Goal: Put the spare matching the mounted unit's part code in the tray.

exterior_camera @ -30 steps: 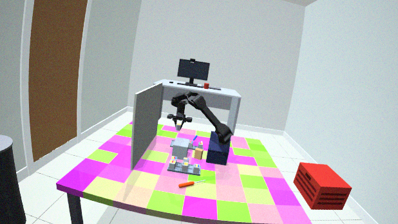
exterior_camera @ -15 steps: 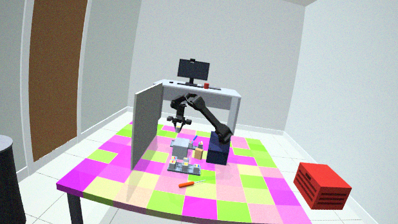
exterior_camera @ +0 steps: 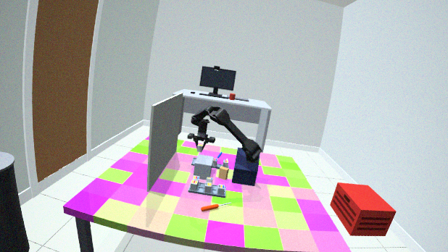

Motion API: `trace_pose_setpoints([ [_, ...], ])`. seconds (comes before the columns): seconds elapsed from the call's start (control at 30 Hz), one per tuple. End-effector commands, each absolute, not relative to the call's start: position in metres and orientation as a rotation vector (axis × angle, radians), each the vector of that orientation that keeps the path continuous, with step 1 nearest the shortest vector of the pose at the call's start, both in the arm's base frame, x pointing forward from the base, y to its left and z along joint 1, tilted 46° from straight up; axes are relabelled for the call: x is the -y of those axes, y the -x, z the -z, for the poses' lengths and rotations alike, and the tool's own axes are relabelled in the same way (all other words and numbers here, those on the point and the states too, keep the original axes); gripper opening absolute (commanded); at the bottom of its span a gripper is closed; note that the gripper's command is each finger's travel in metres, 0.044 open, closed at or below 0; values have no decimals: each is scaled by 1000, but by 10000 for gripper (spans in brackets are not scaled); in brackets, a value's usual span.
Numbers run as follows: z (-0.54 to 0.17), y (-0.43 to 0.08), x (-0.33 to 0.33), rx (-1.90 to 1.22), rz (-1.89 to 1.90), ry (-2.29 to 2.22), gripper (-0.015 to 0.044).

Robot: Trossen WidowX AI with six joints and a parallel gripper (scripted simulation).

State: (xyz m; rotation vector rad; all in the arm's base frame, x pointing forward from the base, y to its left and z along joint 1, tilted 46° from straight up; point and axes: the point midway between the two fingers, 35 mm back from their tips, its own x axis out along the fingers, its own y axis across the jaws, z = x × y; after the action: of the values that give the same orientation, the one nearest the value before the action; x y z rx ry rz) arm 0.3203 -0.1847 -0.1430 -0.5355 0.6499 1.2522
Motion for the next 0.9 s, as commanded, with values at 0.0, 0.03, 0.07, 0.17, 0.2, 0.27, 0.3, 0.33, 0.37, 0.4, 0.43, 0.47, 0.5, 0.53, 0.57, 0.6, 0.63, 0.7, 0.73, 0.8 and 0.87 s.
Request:
trace_pose_setpoints([
  [0.0, 147, -321, 181, -649, -1248, 531, 0],
  [0.03, 148, -322, 180, -649, -1248, 531, 0],
  [0.07, 148, -322, 179, -649, -1248, 531, 0],
  [0.17, 151, -322, 177, -648, -1248, 531, 0],
  [0.2, 152, -323, 176, -648, -1248, 531, 0],
  [0.27, 154, -323, 174, -648, -1248, 531, 0],
  [0.3, 154, -323, 173, -648, -1248, 531, 0],
  [0.33, 155, -323, 172, -648, -1248, 530, 0],
  [0.37, 156, -324, 171, -648, -1248, 530, 0],
  [0.4, 157, -324, 170, -648, -1248, 530, 0],
  [0.43, 158, -324, 169, -648, -1248, 530, 0],
  [0.47, 158, -324, 168, -648, -1248, 530, 0],
  [0.5, 159, -324, 168, -647, -1248, 530, 0],
  [0.53, 160, -324, 167, -647, -1248, 530, 0],
  [0.57, 161, -324, 166, -647, -1248, 530, 0],
  [0.6, 162, -325, 165, -647, -1248, 530, 0],
  [0.63, 163, -325, 164, -647, -1248, 530, 0],
  [0.7, 164, -325, 162, -647, -1248, 530, 0],
  [0.73, 165, -325, 161, -647, -1248, 530, 0],
  [0.8, 167, -325, 159, -646, -1248, 530, 0],
  [0.87, 168, -326, 157, -646, -1248, 529, 0],
])
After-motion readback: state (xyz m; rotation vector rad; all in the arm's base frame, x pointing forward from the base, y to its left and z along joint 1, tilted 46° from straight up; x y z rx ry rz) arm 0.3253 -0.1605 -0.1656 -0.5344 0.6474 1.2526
